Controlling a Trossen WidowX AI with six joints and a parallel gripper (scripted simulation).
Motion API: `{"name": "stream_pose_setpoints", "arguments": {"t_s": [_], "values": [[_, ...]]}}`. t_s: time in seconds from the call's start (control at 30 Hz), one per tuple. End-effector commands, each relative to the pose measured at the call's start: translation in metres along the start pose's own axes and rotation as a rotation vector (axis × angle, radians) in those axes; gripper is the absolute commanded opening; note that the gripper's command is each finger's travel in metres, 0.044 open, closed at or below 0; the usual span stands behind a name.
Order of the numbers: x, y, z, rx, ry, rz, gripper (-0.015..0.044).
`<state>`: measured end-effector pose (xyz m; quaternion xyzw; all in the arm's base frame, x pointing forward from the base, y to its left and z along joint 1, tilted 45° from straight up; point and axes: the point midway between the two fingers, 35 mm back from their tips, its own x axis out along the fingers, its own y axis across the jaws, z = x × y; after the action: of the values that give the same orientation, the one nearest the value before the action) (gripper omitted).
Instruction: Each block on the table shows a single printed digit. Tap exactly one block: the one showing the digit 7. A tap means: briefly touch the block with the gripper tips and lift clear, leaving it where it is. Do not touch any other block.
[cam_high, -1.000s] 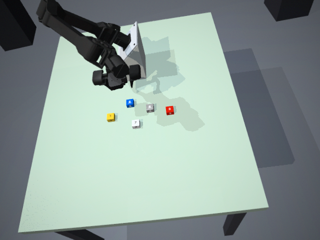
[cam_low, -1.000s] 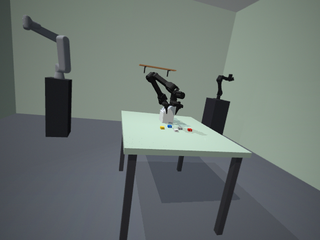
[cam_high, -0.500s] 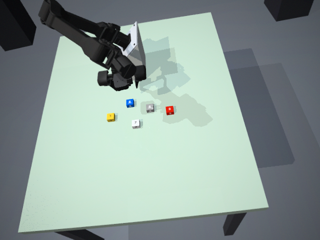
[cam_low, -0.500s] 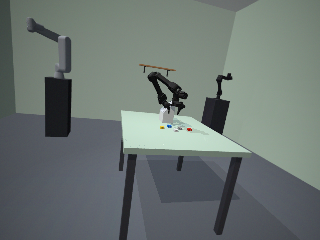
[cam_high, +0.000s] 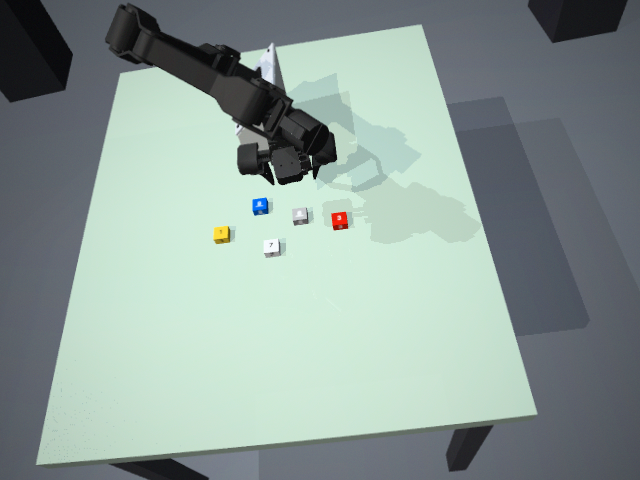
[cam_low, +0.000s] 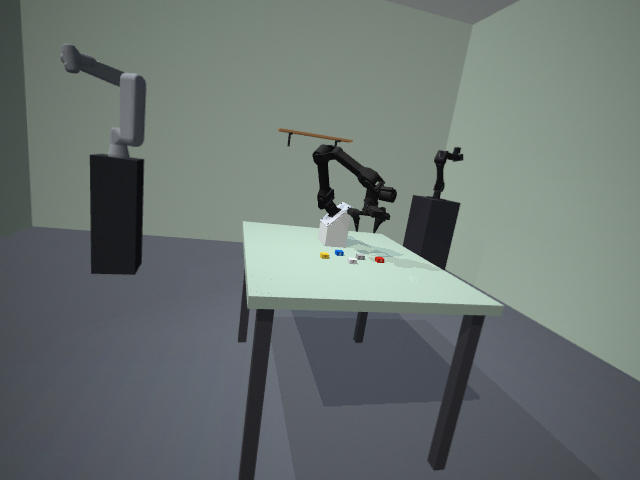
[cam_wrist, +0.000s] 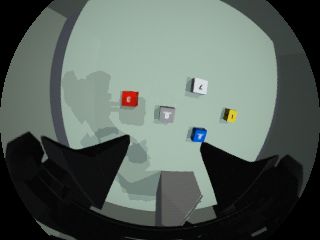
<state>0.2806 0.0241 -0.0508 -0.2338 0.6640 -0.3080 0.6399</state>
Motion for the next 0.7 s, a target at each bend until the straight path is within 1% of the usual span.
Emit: {"name": "stream_pose_setpoints", "arguments": {"t_s": [0.0,0.43,0.5,0.67], "values": [[-0.002,0.003,0.003,0.007,-0.003,0.008,0.0400],[-0.002,0.005,0.004,0.007,-0.003,0.008,0.0400],[-0.003,0.019,0.010,0.008,-0.004,0.010,0.0400],[-0.004,0.073,0.029,0.009,-0.005,0.013,0.0400]]}}
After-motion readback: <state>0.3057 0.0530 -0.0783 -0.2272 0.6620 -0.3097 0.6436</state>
